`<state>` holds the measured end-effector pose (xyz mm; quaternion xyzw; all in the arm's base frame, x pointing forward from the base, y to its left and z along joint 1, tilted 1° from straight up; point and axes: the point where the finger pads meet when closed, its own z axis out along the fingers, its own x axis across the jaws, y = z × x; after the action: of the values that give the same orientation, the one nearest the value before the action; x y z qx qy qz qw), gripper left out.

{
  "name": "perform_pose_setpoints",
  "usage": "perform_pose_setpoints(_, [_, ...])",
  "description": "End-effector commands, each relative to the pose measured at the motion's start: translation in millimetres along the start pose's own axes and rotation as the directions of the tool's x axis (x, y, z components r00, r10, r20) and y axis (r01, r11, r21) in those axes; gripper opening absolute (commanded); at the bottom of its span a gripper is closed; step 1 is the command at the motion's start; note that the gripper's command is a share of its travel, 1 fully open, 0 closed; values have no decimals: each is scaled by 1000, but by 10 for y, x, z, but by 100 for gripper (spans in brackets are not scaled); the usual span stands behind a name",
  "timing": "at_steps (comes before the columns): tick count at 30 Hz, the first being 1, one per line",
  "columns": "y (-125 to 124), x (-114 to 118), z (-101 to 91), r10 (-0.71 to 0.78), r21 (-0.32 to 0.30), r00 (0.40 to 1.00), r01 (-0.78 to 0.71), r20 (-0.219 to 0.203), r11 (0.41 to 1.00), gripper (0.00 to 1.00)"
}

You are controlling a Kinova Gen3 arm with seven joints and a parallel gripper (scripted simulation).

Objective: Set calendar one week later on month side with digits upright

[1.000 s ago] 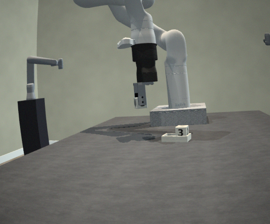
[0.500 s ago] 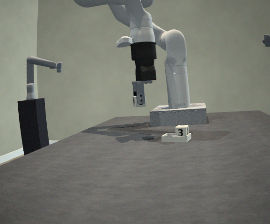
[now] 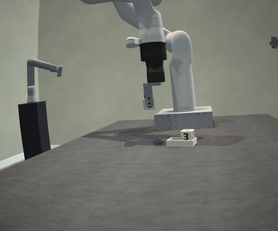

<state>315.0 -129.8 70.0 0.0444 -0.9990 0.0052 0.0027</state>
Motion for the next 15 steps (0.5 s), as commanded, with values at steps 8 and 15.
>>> perform_pose_setpoints(8, [303,-186,-61,194,6,981,-194,6,981,60])
perform_pose_setpoints(15, [532,-289,-97,370,4,929,-370,12,929,60])
